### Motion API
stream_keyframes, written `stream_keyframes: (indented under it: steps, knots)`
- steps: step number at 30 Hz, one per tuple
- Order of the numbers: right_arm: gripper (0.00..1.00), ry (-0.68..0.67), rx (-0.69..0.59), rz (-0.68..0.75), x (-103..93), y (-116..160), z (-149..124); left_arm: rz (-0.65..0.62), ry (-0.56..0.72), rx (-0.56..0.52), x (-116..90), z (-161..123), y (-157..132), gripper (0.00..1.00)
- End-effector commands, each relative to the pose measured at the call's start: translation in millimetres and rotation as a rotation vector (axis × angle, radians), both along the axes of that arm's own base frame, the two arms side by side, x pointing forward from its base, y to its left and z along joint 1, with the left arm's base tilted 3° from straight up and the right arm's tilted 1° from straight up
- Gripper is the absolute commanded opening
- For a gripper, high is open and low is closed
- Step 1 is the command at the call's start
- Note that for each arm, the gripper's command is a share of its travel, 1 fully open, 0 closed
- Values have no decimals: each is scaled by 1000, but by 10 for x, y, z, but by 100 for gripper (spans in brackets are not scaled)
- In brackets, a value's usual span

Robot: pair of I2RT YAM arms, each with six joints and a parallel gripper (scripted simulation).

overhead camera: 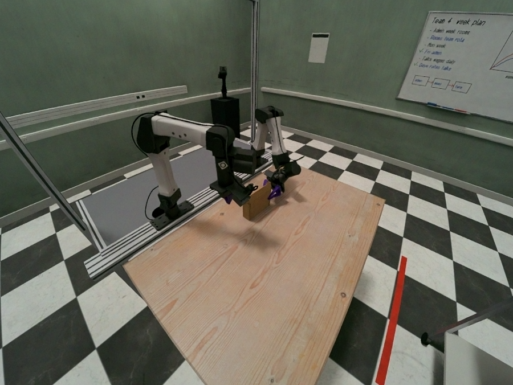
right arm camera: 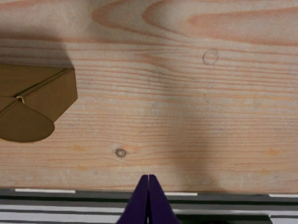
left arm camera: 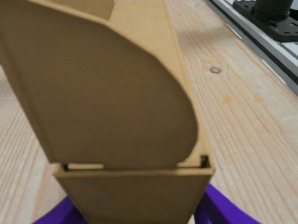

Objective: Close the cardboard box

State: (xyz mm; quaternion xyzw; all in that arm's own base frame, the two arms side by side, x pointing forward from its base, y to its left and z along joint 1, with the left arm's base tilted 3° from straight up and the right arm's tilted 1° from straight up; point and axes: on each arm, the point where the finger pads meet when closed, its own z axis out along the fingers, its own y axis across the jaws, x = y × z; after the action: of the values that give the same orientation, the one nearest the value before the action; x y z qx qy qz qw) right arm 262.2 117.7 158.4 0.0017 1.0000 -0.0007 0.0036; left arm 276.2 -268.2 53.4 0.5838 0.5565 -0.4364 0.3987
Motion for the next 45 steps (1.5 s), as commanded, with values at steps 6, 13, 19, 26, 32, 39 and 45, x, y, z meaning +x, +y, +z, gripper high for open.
stream_keyframes:
  steps: [6,13,19,26,32,39,45]
  knots:
    - [1,-12,3,-6,4,5,47,17,24,15,-8,-106,29,49]
    - [1,-12,3,-6,4,5,47,17,24,15,-8,-106,29,49]
    - [1,-12,3,-6,4,5,47,17,24,15,-8,-106,29,49]
    - [1,-12,3,-6,4,5,47,17,24,15,-9,-106,29,48]
    - [1,-12,3,-6,4,5,47,17,24,15,-9,-106,29,47]
    - [1,-12,3,-6,4,5,47,17,24,15,-9,-106,29,47]
    - [1,-12,3,-6,4,5,47,17,24,15,-9,-106,29,46]
